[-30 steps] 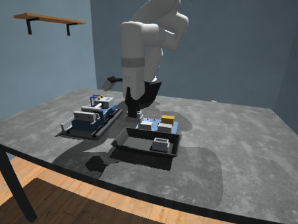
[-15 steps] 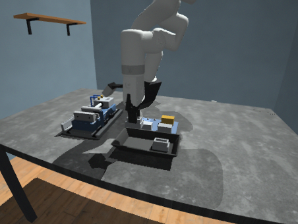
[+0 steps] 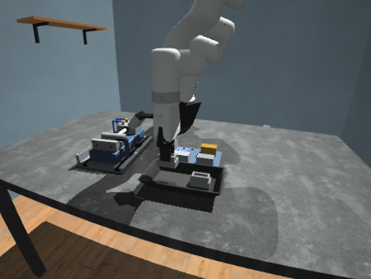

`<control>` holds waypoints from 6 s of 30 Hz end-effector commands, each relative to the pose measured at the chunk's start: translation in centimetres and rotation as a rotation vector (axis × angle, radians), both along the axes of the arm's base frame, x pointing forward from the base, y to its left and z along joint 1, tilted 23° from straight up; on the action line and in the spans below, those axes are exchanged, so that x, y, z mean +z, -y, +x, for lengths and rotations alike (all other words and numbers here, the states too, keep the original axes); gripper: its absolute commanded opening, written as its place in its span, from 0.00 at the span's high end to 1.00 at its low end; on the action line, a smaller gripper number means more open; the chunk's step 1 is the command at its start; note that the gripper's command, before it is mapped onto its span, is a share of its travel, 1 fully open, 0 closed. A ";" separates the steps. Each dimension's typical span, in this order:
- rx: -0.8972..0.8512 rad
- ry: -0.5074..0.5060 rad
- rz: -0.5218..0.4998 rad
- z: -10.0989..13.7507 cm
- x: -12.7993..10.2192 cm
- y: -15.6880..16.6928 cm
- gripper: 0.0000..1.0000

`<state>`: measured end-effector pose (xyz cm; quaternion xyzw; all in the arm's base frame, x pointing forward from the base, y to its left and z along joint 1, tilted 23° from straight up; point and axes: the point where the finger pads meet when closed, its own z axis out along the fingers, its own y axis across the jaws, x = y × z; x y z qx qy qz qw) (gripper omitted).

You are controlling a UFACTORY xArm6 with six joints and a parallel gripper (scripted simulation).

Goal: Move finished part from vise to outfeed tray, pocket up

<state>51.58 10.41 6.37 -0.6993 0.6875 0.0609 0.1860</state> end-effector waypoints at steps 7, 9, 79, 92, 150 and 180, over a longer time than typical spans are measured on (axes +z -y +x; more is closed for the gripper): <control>-0.001 0.004 0.001 0.4 -1.3 -0.5 1.00; -0.001 0.004 0.001 0.5 -1.6 -0.6 1.00; -0.001 0.004 0.001 1.0 -4.0 -1.5 1.00; -0.001 0.004 0.001 1.1 -4.5 -1.7 1.00; -0.001 0.004 0.001 1.1 -4.6 -1.8 0.31; -0.001 0.004 0.001 -0.7 4.6 1.7 0.31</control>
